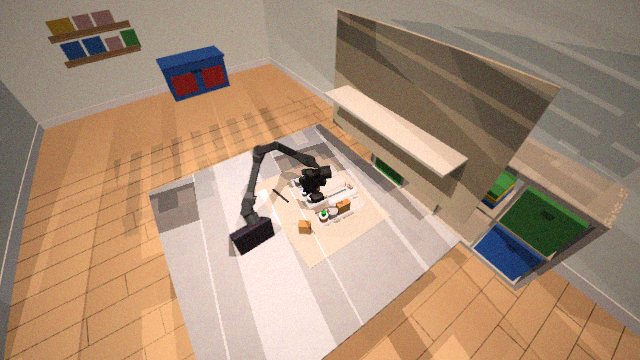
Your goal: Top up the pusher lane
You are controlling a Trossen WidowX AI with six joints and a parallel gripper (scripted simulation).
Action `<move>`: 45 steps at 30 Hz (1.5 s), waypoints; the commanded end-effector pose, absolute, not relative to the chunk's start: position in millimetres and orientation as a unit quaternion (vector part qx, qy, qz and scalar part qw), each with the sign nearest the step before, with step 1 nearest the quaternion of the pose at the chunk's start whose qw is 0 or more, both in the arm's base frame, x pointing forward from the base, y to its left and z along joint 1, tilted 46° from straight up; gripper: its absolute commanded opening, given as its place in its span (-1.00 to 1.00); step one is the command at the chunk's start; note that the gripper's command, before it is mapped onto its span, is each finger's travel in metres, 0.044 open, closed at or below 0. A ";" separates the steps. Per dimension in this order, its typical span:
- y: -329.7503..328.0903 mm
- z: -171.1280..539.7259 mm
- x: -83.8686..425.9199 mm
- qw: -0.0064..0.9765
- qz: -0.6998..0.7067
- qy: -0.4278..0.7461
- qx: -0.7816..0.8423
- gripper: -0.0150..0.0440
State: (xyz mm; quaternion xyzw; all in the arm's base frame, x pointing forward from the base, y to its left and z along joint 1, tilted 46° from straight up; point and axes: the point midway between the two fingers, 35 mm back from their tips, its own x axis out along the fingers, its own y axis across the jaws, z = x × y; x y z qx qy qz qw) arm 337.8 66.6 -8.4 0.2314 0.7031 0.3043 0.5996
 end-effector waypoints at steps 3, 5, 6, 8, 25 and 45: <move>67.9 -6.4 343.7 0.607 0.308 0.695 0.233 -0.49; 68.2 -6.7 343.6 0.607 0.308 0.695 0.233 -0.49; 68.4 -6.9 343.6 0.607 0.308 0.695 0.233 -0.49; 68.7 -7.2 343.5 0.607 0.308 0.695 0.233 -0.49; 69.1 -7.6 343.4 0.607 0.308 0.695 0.233 -0.49; 73.1 -11.7 342.6 0.607 0.308 0.695 0.233 -0.49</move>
